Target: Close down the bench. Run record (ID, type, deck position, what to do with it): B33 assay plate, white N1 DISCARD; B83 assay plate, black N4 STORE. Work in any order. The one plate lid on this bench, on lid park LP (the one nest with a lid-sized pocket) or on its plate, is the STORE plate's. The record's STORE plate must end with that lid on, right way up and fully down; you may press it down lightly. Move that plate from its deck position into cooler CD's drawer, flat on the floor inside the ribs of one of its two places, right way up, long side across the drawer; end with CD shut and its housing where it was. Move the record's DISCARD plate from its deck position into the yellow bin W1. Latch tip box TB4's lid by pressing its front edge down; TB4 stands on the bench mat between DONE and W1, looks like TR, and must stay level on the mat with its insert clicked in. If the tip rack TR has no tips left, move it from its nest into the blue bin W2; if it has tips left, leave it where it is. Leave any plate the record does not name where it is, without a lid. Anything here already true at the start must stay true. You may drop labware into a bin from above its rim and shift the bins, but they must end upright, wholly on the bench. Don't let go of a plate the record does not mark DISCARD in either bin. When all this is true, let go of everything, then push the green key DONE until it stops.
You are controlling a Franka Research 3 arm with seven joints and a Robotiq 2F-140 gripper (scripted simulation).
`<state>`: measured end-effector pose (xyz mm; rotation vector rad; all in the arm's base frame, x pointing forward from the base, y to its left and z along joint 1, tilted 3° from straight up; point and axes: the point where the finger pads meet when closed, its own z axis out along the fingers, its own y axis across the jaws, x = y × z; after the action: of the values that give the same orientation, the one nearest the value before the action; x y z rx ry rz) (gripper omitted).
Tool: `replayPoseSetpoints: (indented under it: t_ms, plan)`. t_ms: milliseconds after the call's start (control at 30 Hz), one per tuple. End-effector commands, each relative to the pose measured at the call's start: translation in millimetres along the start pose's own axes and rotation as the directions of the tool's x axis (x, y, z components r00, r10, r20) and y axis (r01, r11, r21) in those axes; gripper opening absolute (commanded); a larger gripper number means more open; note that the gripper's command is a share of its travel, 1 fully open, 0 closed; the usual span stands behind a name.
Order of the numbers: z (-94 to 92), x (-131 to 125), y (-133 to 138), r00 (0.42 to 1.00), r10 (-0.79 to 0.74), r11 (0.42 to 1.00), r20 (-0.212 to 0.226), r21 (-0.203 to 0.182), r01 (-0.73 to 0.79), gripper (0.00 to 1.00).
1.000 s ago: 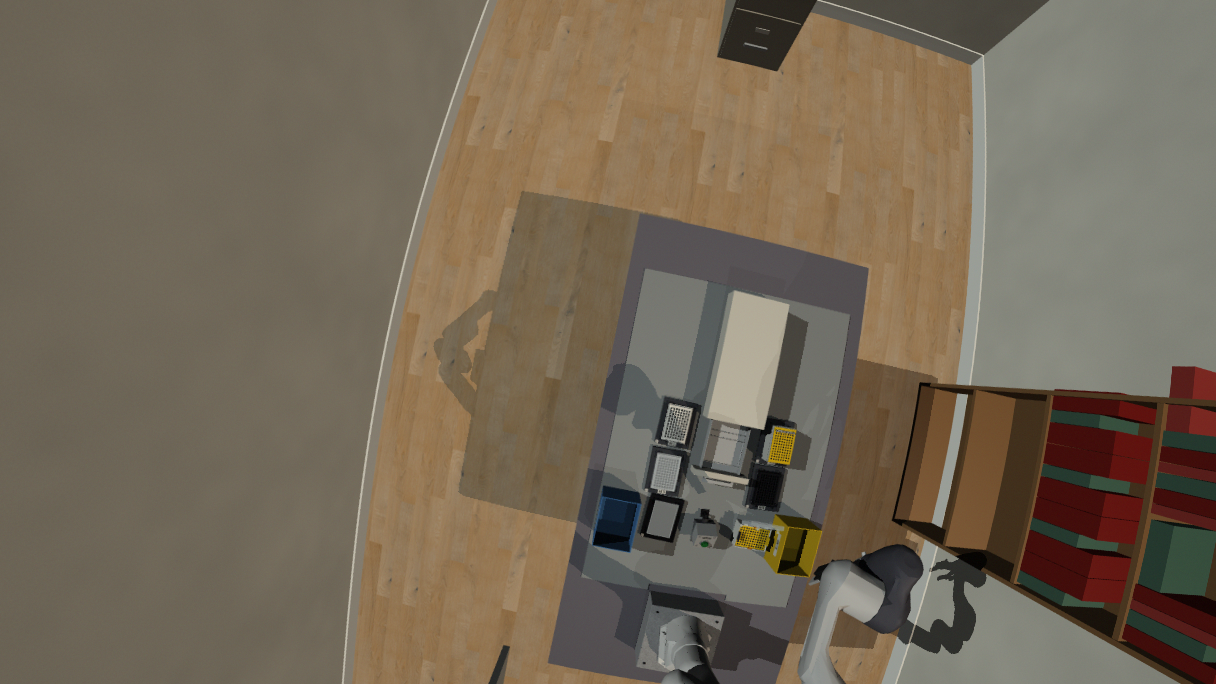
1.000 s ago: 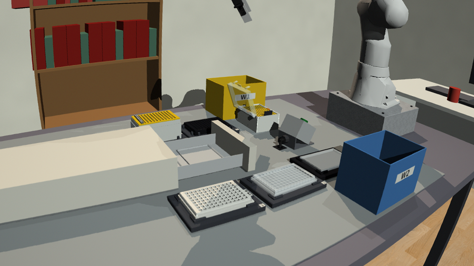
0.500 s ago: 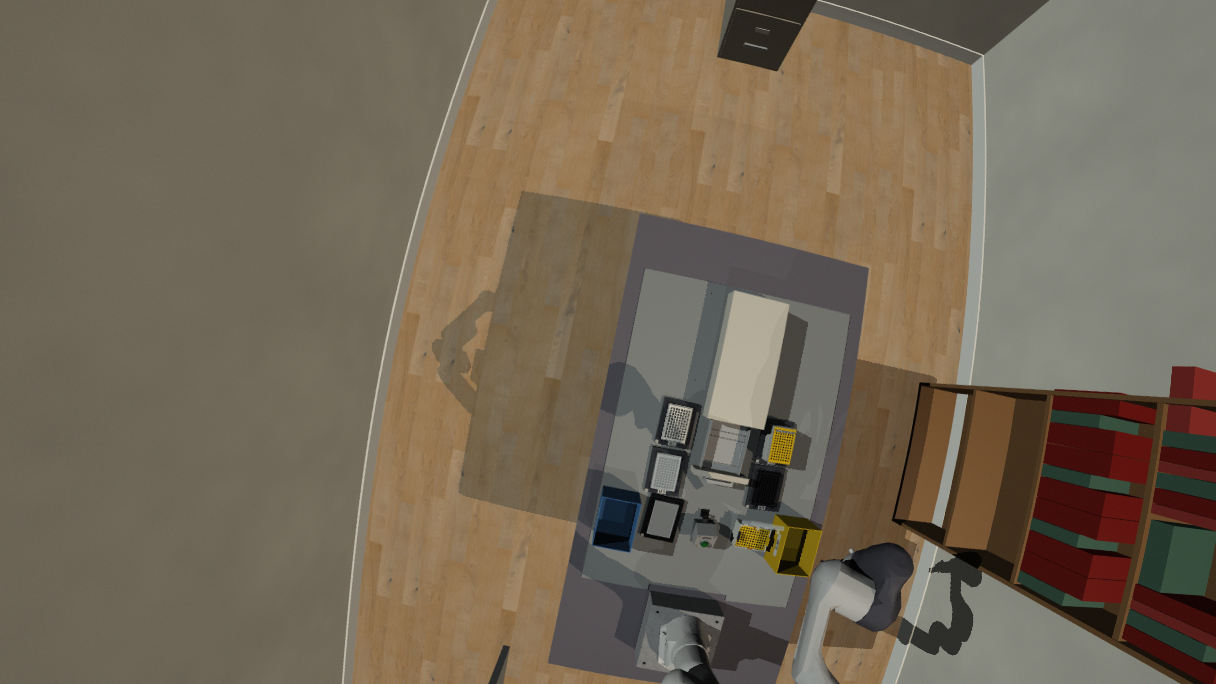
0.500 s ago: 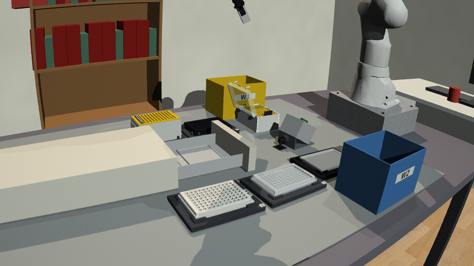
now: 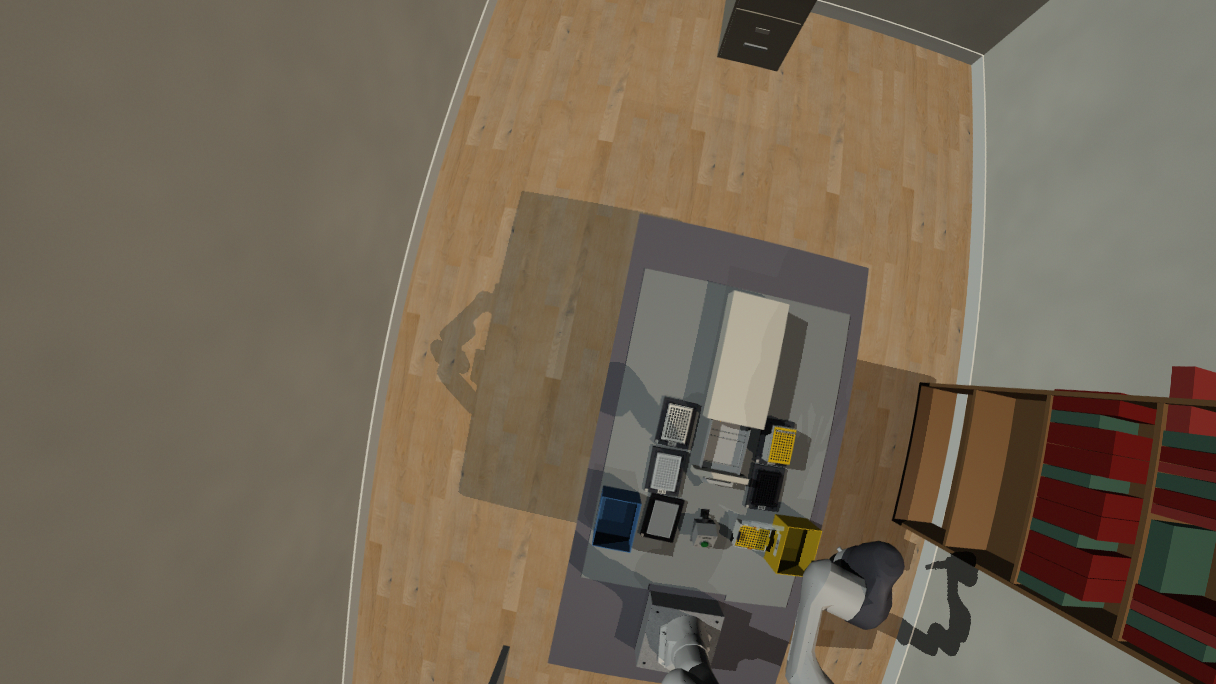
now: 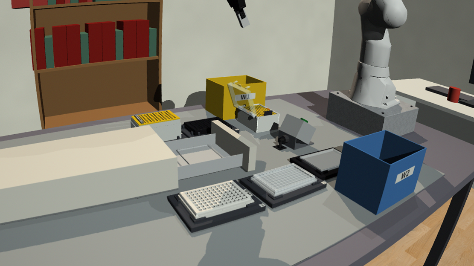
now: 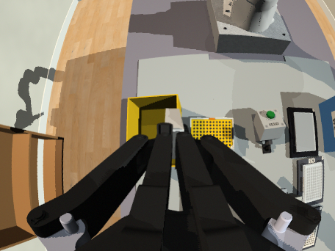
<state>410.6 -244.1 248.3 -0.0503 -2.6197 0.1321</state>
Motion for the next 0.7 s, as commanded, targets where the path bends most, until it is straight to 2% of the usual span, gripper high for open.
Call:
replayPoseSetpoints:
  t_ms: [0, 133, 333, 467, 533, 633, 667]
  plan:
    - [-1.7, -7, 4, 0.985, -0.173, 0.985, 0.027, 0.004, 0.172, 0.0]
    - [-1.4, -13, 12, 0.962, -0.268, 0.963, 0.044, 0.011, 0.268, 0.0]
    - [-1.1, -18, 20, 0.942, -0.331, 0.944, 0.054, 0.017, 0.331, 0.0]
    - [-0.8, -23, 27, 0.89, -0.451, 0.893, 0.072, 0.033, 0.449, 0.0]
    - [-0.8, -23, 27, 0.89, -0.451, 0.893, 0.072, 0.033, 0.449, 0.0]
    - [-0.6, -28, 35, 0.84, -0.535, 0.845, 0.084, 0.048, 0.533, 0.0]
    - [-0.6, -28, 35, 0.84, -0.535, 0.845, 0.084, 0.048, 0.533, 0.0]
